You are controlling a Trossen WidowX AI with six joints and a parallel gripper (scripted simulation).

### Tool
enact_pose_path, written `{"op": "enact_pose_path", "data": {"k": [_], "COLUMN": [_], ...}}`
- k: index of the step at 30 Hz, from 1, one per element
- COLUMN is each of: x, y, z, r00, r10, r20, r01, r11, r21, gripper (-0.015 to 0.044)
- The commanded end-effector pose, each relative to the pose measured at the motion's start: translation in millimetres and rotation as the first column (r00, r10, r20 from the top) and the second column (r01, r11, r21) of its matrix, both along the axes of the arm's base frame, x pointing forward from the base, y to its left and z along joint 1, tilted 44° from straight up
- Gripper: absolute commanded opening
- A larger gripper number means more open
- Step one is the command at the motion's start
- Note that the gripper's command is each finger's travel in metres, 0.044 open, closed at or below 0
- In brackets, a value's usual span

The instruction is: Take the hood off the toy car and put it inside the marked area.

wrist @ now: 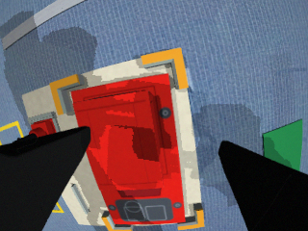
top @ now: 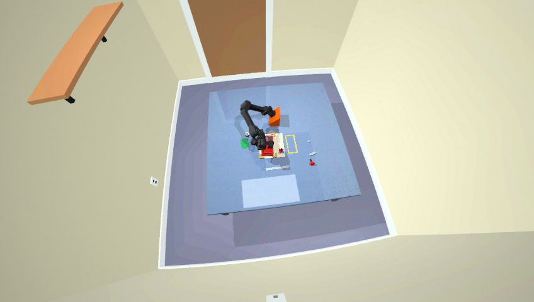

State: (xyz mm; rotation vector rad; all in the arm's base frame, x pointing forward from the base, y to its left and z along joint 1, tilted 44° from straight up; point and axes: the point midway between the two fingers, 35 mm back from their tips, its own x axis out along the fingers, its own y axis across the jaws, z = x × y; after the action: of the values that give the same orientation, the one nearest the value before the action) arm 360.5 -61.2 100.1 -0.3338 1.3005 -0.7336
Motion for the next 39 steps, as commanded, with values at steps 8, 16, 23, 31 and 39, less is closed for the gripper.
{"op": "enact_pose_path", "data": {"k": [8,16,23,31,39], "x": [-11.3,-11.0,-10.7,-10.5,-10.3], "y": [48.6,46.0,42.7,38.8,35.0], "z": [-10.1,-12.9,-16.4,-20.5,-24.5], "r00": [0.959,0.959,0.959,0.959,0.959], "r10": [0.126,0.126,0.127,0.127,0.127], "r20": [-0.253,-0.253,-0.252,-0.252,-0.252], "r01": [-0.141,-0.141,-0.141,-0.141,-0.141], "r11": [0.989,0.989,0.989,0.989,0.989], "r21": [-0.041,-0.041,-0.041,-0.041,-0.041], "gripper": [0.044,0.044,0.044,0.044,0.044]}}
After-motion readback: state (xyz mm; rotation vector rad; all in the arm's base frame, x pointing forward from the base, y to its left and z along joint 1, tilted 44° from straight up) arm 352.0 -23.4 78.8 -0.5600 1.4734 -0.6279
